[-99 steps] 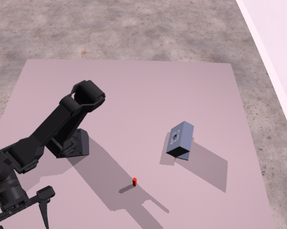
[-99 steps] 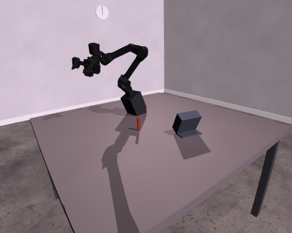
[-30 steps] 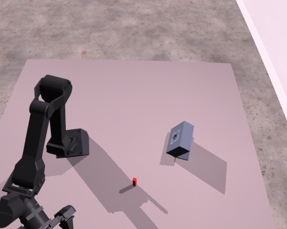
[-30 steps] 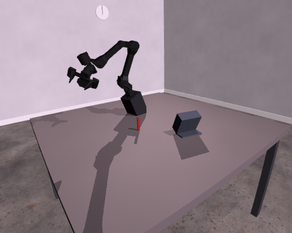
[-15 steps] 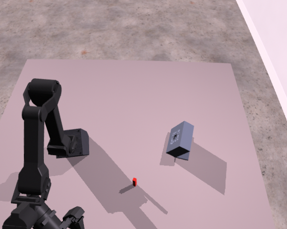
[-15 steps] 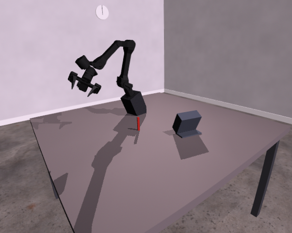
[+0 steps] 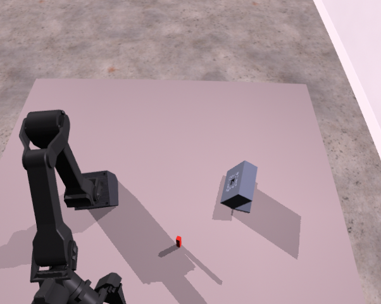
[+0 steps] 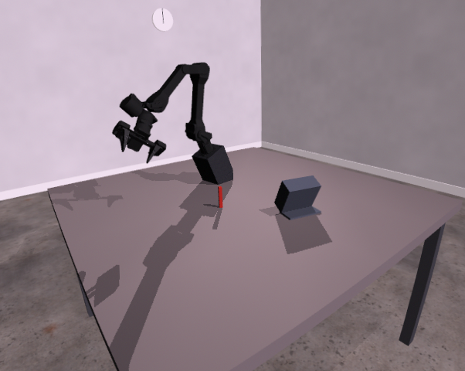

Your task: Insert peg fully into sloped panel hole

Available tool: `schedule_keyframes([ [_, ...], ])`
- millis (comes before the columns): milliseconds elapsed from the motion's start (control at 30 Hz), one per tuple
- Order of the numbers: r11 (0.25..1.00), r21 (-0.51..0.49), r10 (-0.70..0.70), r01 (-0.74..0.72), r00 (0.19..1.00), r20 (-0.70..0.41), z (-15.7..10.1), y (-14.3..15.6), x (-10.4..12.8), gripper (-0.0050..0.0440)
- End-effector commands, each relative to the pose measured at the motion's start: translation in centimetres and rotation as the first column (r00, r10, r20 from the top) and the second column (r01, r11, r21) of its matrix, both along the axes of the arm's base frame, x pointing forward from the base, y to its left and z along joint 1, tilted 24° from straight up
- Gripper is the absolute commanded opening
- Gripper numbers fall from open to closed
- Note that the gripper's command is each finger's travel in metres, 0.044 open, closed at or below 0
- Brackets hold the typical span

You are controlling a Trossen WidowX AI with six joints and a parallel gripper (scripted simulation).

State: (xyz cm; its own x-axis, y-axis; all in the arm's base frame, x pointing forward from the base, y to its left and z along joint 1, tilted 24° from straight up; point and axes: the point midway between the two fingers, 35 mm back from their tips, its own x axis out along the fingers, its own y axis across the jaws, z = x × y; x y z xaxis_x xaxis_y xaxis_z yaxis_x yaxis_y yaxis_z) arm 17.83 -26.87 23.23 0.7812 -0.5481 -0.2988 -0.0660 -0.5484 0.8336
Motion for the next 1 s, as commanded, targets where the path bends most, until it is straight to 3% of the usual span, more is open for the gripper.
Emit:
schedule_keyframes([
  [0, 0.999, -0.036, 0.031, -0.033, 0.997, -0.065, 0.0, 0.0, 1.2, 0.0440],
  [633, 0.974, -0.091, 0.167, -0.206, 0.932, -0.321, -3.4, 2.0, 4.9, 0.0440],
  [967, 0.930, -0.111, 0.256, -0.351, 0.832, -0.492, -5.7, 3.8, 6.9, 0.0440],
])
